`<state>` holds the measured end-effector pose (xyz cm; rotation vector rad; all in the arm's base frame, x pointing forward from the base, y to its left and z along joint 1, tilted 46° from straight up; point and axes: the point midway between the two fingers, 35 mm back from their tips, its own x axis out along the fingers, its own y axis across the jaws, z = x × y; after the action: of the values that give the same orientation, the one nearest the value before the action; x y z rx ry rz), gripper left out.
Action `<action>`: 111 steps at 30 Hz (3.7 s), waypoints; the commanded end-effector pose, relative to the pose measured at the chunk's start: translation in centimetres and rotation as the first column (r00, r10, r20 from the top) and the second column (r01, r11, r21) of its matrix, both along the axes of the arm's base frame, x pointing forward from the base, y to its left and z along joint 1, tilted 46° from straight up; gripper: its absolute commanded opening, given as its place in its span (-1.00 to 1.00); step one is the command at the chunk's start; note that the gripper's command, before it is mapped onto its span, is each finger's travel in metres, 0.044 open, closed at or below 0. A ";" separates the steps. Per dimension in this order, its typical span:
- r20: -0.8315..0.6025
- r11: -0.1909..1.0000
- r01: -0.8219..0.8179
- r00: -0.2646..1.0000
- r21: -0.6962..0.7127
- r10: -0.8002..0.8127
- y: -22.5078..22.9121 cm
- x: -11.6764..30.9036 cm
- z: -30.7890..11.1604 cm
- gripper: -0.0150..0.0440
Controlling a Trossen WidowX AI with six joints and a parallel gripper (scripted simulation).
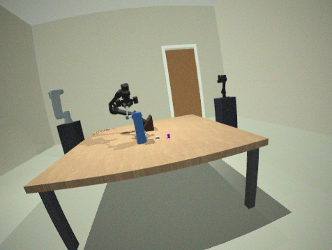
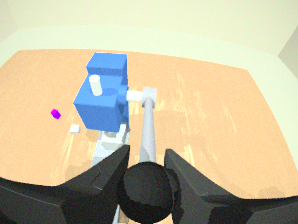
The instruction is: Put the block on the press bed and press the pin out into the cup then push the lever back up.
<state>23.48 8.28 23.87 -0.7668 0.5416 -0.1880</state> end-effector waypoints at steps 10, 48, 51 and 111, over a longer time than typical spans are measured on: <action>-0.007 1.000 0.004 1.000 -0.013 -0.004 -0.7 -0.4 -0.6 -0.49; -0.007 1.000 0.004 1.000 -0.013 -0.004 -1.9 -0.9 -1.7 -0.49; -0.007 1.000 0.004 1.000 -0.013 -0.004 -2.0 -1.0 -1.8 -0.49; -0.008 1.000 0.005 1.000 -0.012 -0.005 -3.8 -1.5 -3.6 -0.49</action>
<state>22.09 5.09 20.77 -0.7639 0.5351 -0.1782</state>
